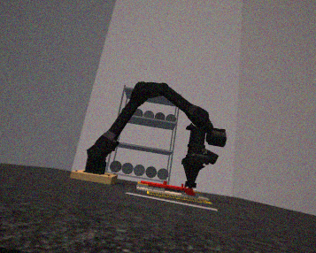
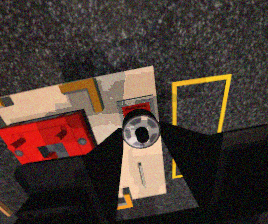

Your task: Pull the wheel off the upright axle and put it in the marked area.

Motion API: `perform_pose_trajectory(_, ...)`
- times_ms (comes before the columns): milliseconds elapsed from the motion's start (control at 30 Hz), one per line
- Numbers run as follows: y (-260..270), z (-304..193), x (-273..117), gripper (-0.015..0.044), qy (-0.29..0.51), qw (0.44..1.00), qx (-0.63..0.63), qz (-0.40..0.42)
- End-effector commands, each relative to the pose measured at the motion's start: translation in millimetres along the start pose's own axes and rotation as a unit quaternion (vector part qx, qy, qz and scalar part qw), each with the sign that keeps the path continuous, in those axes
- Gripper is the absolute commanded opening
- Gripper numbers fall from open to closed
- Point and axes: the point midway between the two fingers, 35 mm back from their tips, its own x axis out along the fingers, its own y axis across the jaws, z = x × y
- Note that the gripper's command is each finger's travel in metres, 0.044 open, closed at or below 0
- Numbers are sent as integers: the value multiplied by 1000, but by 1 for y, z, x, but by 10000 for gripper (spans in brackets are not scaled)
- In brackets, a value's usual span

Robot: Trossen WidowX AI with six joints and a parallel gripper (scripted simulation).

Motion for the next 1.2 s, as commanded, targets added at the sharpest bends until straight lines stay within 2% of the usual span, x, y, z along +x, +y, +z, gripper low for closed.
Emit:
perform_pose_trajectory(0, 0, 0, -8, 53, -4, 1000, 0, -1)
perform_pose_trajectory(300, 0, 0, -15, 289, -7, 1000, -1, -2)
perform_pose_trajectory(333, 0, 0, -15, 300, -7, 1000, -1, -2)
perform_pose_trajectory(433, 0, 0, -26, 300, -7, 1000, -1, -2)
perform_pose_trajectory(567, 1, -3, -59, 300, -7, 1000, -1, -2)
perform_pose_trajectory(800, 1, -3, -62, 300, -7, 1000, -1, -2)
perform_pose_trajectory(967, 1, -2, -47, 300, -7, 1000, -1, -2)
perform_pose_trajectory(1167, 0, -2, -11, 300, -7, 1000, -1, -2)
